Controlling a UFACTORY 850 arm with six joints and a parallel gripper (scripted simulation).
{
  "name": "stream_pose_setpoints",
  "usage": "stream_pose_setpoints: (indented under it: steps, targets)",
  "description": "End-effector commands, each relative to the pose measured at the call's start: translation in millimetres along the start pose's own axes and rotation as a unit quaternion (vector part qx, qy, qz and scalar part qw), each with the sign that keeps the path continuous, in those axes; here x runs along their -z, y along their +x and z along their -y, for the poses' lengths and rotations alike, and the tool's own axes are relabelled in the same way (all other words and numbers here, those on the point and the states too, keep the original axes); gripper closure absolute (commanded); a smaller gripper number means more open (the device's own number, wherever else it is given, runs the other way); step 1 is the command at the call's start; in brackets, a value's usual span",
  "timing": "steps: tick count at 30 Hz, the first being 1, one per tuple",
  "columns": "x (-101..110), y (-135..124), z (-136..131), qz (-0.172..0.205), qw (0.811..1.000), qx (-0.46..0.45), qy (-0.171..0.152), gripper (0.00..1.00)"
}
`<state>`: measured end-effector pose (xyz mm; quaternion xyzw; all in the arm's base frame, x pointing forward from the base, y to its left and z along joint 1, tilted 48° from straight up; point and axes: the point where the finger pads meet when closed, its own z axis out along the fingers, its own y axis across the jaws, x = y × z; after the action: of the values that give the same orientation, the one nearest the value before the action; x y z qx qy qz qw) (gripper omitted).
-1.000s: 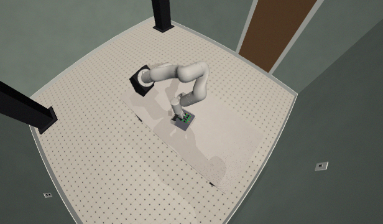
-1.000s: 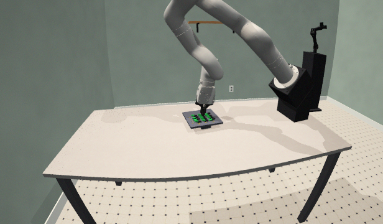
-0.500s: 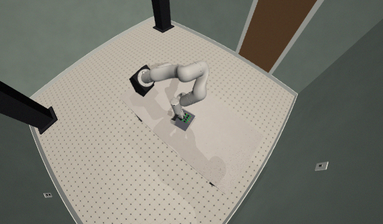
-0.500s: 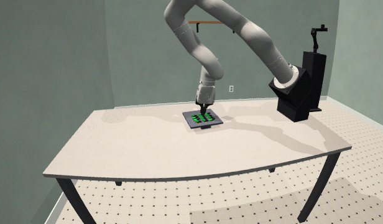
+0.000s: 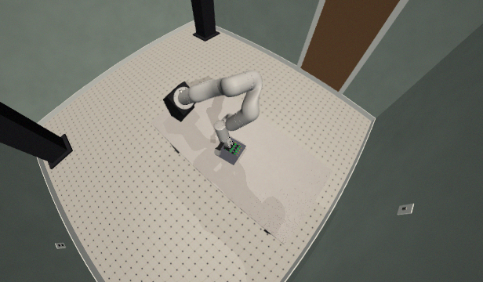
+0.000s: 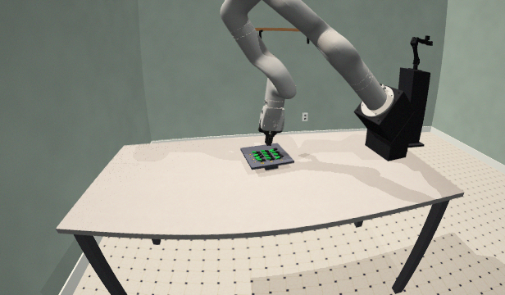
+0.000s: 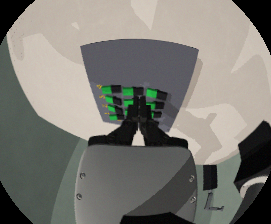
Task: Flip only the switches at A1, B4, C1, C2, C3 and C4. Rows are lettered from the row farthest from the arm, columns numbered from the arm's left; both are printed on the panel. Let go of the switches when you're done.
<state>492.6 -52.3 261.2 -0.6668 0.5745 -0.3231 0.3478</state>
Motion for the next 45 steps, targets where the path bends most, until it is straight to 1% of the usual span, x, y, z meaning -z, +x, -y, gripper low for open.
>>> stream_pose_setpoints:
  steps: [1, 9, 10, 11, 14, 15, 17, 19, 45]
  targets:
    - [1.4, 0.1, 0.3, 0.000, 1.000, 0.000, 0.000, 1.00]
    - [1.4, -0.9, -0.1, 0.000, 1.000, 0.000, 0.000, 1.00]
    - [1.6, -6.4, -2.5, 0.001, 1.000, 0.000, 0.001, 1.00]
    - [2.2, -17.2, -7.7, 0.001, 1.000, -0.001, 0.001, 1.00]
    - [5.8, -61.7, -30.7, 0.001, 1.000, -0.001, 0.001, 1.00]
    - [7.0, -71.2, -36.2, 0.001, 1.000, 0.000, 0.000, 1.00]
    - [7.0, -71.2, -36.2, 0.001, 1.000, 0.000, 0.000, 1.00]
    - [7.8, -76.4, -39.4, 0.000, 1.000, 0.000, 0.000, 1.00]
    - [7.6, -76.8, -39.4, 0.000, 1.000, 0.000, 0.000, 1.00]
